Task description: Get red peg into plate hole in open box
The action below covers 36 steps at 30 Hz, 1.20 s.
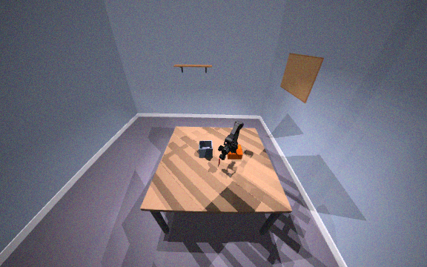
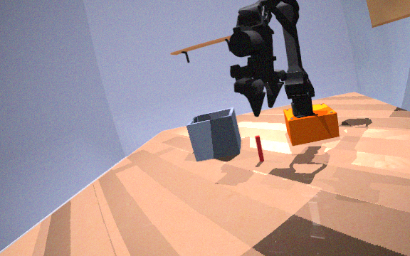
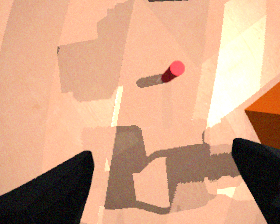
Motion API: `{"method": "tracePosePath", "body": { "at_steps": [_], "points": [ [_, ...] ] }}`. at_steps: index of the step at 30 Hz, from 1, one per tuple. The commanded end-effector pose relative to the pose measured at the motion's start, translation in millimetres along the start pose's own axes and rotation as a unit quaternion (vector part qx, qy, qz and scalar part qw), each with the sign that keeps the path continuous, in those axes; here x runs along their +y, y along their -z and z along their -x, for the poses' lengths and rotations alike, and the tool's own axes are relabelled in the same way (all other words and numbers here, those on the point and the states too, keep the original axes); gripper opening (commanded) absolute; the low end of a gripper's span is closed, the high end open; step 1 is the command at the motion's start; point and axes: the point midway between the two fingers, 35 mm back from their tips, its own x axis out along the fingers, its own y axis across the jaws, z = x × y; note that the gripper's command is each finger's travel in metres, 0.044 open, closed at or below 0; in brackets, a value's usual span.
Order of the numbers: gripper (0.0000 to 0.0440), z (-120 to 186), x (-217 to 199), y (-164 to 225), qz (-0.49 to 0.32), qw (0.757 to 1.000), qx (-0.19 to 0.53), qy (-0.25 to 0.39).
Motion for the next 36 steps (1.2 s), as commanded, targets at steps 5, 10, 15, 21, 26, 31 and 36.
{"method": "tracePosePath", "body": {
  "at_steps": [5, 10, 15, 21, 26, 31, 36],
  "points": [
    [0.0387, -2, -10, -11, -0.080, 0.996, 0.021, 0.032],
    [0.0397, -8, -17, -15, -0.116, 0.991, 0.029, 0.054],
    [0.0406, -16, -20, -18, -0.142, 0.987, 0.034, 0.072],
    [0.0420, -30, -20, -19, -0.167, 0.982, 0.041, 0.085],
    [0.0423, -45, -18, -20, -0.186, 0.977, 0.044, 0.090],
    [0.0412, -62, -17, -20, -0.204, 0.973, 0.049, 0.093],
    [0.0398, -78, -18, -21, -0.221, 0.969, 0.053, 0.092]
  ]
}}
